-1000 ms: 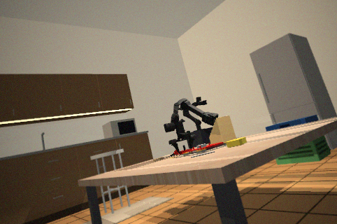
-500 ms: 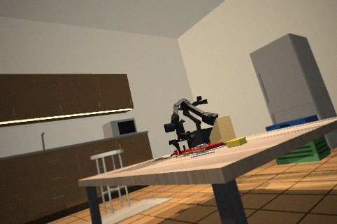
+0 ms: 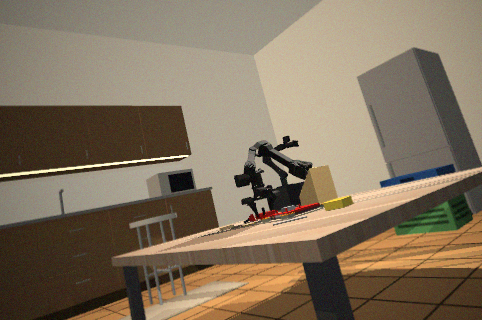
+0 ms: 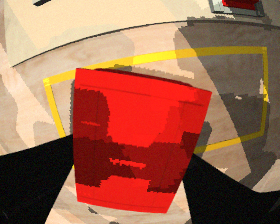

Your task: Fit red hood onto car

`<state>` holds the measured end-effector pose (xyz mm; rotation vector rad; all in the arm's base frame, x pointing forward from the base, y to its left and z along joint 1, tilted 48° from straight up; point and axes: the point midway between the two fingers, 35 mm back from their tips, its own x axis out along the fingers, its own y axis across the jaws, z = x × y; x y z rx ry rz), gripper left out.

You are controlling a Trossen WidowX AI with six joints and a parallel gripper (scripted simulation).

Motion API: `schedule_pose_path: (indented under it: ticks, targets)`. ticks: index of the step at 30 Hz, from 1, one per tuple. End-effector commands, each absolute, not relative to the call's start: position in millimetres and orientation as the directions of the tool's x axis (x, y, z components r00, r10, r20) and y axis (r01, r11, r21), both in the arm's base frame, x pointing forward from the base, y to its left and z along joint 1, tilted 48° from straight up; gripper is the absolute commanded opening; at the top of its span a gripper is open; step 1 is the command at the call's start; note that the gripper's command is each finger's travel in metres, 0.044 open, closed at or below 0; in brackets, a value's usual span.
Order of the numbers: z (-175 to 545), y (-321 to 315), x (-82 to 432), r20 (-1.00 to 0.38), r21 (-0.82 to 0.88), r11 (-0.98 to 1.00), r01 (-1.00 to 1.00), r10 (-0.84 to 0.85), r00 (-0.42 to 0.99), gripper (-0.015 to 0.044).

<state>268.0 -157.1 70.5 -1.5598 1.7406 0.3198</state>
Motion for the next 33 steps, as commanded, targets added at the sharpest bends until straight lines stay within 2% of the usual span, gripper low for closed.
schedule_pose_path:
  ticks: [1,33]
  targets:
    - [79,-150,268,-0.669,-0.302,0.221,-0.927,-0.742,0.042,0.0]
    - [124,-93,269,-0.677,-0.314,0.237,-0.919,-0.735,0.042,0.0]
